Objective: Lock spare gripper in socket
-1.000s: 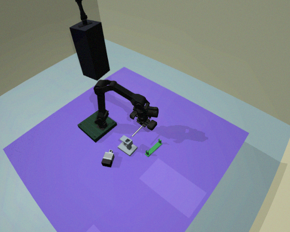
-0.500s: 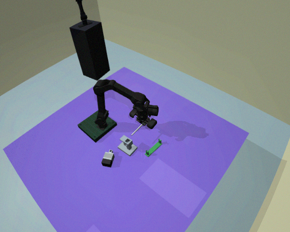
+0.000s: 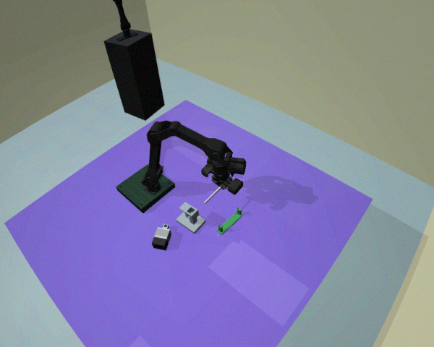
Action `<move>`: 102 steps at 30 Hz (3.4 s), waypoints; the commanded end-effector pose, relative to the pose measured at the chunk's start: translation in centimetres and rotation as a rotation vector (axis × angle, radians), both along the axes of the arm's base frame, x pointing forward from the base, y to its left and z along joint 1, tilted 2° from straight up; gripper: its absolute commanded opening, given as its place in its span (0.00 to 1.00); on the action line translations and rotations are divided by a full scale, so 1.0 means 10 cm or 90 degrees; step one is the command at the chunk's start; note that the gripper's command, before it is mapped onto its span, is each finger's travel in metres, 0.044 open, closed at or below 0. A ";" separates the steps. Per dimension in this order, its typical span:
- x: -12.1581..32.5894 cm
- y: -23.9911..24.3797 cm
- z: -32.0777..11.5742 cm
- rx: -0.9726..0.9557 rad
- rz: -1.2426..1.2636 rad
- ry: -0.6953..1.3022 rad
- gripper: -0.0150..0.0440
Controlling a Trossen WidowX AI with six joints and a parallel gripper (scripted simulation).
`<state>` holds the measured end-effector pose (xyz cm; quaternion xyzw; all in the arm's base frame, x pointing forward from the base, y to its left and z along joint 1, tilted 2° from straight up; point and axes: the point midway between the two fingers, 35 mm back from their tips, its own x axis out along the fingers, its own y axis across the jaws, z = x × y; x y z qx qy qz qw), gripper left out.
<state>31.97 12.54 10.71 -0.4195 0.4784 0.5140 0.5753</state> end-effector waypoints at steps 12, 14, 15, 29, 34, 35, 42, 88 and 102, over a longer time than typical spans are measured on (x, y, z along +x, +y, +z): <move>0.46 0.05 0.06 0.000 -0.027 0.001 0.25; 0.52 0.06 0.06 0.000 -0.030 0.001 0.25; 0.55 0.06 0.06 0.000 -0.032 0.001 0.25; 0.93 0.09 0.07 0.001 -0.049 0.000 0.25; 1.06 0.09 0.05 0.001 -0.055 0.000 0.25; 1.07 0.09 0.05 0.001 -0.055 0.000 0.25; 1.09 0.09 0.00 0.002 -0.056 -0.003 0.25; 1.11 0.12 -0.64 0.011 -0.057 -0.030 0.25; 1.11 0.12 -0.64 0.011 -0.057 -0.030 0.25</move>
